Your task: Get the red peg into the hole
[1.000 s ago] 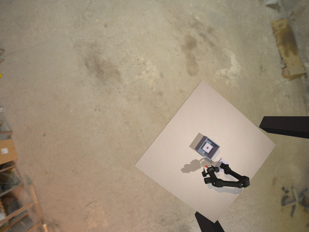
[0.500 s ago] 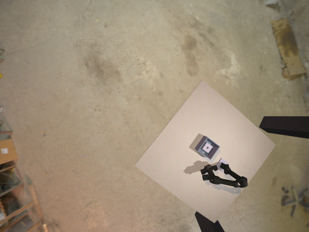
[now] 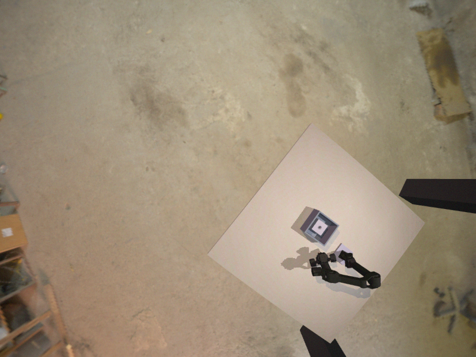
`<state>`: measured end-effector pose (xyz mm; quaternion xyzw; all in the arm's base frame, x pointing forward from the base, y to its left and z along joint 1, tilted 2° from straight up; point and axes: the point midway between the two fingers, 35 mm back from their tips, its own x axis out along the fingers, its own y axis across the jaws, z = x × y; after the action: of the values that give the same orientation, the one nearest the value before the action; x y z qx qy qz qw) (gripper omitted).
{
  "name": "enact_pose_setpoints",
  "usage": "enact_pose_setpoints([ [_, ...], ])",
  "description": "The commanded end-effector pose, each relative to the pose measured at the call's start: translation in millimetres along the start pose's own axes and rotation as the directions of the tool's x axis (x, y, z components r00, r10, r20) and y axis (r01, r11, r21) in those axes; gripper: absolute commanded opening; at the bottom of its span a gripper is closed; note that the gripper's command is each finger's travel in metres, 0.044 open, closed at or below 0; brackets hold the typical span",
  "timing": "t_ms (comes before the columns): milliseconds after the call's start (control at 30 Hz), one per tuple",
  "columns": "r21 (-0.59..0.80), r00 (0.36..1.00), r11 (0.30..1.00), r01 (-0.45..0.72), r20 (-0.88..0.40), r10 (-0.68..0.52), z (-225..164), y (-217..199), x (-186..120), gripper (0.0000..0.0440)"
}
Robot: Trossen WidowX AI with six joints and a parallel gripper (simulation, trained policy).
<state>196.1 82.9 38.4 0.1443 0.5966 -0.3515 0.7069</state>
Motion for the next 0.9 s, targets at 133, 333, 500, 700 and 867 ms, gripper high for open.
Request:
enact_pose_setpoints([
  [133,0.016,0.997,1.000,-0.024,0.080,0.023,30,-10,-36,0.0000],
  [333,0.069,0.991,0.996,-0.048,0.130,0.039,55,-18,-64,0.0000],
  [500,0.135,0.986,0.989,-0.057,0.161,0.035,76,-27,-76,0.0000],
  [700,0.221,0.982,0.973,-0.068,0.187,0.026,103,-36,-80,0.0000],
  [867,0.281,0.980,0.957,-0.073,0.199,0.016,125,-43,-78,0.0000],
])
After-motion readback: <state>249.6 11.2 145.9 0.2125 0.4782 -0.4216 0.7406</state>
